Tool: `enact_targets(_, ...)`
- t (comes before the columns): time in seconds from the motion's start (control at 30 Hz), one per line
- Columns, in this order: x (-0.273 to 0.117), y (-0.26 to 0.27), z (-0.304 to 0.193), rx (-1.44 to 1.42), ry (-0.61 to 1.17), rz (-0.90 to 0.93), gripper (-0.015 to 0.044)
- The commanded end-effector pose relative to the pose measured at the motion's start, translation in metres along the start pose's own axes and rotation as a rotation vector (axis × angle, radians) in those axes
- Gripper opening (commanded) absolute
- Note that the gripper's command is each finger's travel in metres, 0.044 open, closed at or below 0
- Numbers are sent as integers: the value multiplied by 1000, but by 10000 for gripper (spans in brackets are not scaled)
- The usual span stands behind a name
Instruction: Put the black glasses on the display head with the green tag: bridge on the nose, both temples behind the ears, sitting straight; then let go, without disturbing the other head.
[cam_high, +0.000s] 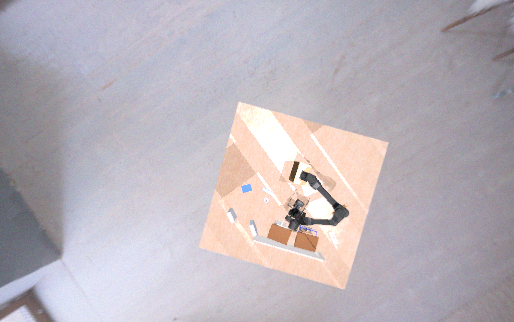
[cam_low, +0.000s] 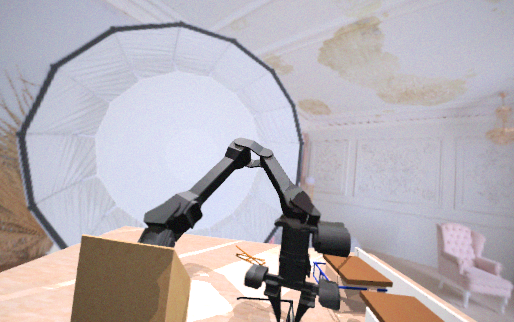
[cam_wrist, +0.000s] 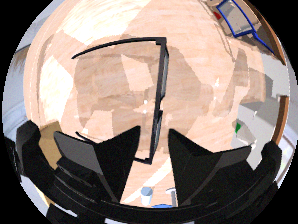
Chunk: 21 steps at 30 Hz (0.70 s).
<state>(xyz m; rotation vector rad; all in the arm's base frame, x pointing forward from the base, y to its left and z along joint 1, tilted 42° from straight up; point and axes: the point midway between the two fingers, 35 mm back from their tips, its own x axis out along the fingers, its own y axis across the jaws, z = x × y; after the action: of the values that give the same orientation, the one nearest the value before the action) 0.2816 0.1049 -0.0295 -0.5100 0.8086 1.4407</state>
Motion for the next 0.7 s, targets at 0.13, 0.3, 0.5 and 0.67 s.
enact_targets(0.13, 14, 2, -2, 11, -5, 8, 140)
enact_targets(0.3, 20, 3, -1, 11, -6, 8, 140)
enact_targets(0.5, 16, 2, 0, 0, -2, 3, 68)
enact_targets(0.67, 16, 2, 0, 0, -2, 3, 34)
